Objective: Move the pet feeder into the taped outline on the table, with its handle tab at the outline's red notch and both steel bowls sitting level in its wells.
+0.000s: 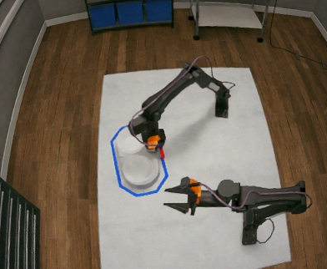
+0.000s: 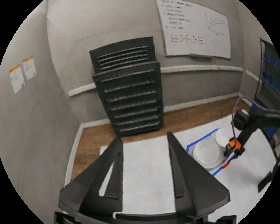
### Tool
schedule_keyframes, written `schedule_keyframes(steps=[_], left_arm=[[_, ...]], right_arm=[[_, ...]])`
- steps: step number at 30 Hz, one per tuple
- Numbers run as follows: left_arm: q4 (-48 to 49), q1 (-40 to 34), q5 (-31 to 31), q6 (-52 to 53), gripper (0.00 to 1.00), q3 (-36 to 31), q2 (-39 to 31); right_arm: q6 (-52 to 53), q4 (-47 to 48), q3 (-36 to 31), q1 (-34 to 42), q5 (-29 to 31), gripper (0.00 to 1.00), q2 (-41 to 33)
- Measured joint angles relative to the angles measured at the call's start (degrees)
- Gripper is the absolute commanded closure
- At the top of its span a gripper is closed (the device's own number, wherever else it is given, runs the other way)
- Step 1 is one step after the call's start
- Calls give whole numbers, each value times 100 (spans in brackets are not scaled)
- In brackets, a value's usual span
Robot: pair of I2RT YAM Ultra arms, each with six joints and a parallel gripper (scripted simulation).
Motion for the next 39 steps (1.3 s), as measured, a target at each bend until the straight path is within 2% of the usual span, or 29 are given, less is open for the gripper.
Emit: schedule_keyframes(steps=[23, 39], left_arm=[[0, 0, 0, 0, 53, 0, 0], [0, 0, 0, 0, 53, 0, 0]], right_arm=[[-20, -74, 50, -2, -31, 53, -9], [-164, -852, 737, -166, -44, 53, -205]])
